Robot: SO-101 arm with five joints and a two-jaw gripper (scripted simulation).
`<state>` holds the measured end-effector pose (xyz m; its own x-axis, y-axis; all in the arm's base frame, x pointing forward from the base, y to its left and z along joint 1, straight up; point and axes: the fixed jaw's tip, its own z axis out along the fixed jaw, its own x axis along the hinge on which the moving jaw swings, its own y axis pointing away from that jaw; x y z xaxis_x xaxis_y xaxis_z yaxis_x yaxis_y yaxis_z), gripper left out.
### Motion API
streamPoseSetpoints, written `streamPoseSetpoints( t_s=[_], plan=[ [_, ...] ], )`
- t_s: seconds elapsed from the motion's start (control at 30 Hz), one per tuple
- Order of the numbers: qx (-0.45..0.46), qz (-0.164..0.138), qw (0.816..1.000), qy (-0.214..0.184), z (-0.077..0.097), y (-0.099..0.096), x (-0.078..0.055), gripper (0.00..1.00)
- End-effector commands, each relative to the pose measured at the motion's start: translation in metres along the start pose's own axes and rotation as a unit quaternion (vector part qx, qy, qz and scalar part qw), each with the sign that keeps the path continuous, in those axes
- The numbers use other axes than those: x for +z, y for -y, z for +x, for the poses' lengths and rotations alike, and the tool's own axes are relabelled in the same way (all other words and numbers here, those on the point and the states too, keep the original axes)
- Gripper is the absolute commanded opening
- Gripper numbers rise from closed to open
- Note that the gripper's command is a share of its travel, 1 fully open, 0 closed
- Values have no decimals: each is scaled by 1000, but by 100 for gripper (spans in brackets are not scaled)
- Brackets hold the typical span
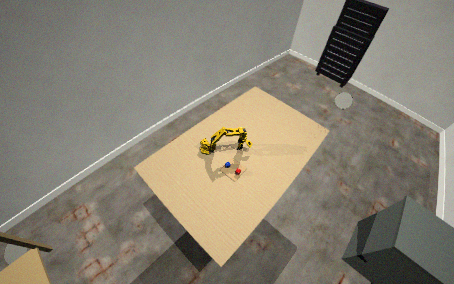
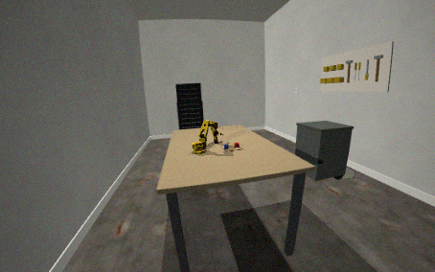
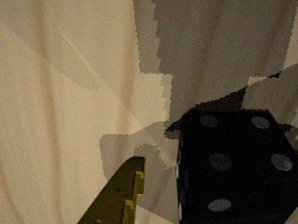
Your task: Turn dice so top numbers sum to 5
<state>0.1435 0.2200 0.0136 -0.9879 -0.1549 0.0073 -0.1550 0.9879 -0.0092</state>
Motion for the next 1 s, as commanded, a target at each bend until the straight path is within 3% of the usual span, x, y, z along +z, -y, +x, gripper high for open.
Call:
streamPoseSetpoints(
  t_s=[0.0,0.97],
  plan=[
    [-2,-19,1000,17,-3,-4,-10,31],
    [-2,-19,1000,18,-3,4,-10,16]
  ],
)
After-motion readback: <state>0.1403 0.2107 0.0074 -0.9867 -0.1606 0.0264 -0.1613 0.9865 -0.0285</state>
